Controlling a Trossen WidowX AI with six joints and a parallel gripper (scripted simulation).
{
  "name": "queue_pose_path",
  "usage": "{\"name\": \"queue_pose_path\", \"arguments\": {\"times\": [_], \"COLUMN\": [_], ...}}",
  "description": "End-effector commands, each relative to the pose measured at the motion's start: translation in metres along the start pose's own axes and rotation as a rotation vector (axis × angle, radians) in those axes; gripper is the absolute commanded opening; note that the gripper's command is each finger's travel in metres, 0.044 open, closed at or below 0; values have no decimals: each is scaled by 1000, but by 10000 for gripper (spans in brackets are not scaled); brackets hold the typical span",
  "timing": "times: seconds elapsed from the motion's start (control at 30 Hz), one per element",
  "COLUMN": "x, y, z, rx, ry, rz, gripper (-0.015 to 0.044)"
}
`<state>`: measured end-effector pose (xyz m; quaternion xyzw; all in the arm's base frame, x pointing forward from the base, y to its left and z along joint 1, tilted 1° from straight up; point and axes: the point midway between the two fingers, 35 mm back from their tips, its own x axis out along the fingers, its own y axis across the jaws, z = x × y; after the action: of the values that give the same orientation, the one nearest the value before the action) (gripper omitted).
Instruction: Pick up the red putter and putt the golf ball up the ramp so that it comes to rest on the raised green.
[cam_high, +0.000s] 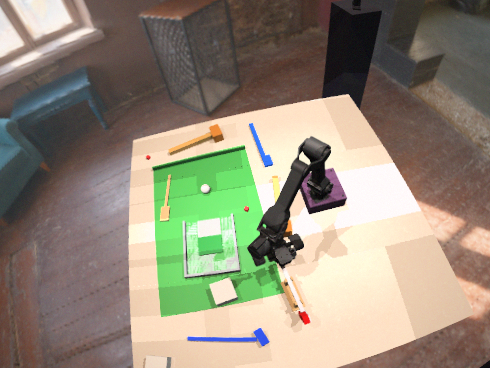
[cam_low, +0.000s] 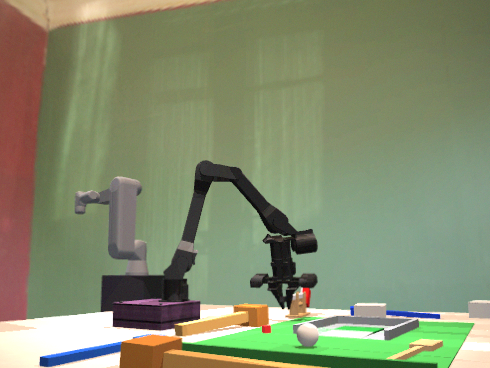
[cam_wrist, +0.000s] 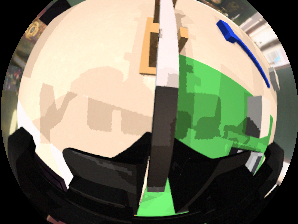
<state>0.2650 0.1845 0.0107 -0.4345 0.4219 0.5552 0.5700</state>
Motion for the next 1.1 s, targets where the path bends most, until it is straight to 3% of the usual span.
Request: {"name": "queue_pose_path", "arguments": {"times": [0.0, 0.53, 0.8, 1.07], "x": [-3, -96, -91, -102], "y": [-1, 0, -3, -24], "z": [1, 26, 20, -14], "rx": [-1, 0, 16, 165], "ry": [0, 0, 11, 23], "rz": [-1, 0, -4, -37], "gripper": [0, 0, 0, 0]}}
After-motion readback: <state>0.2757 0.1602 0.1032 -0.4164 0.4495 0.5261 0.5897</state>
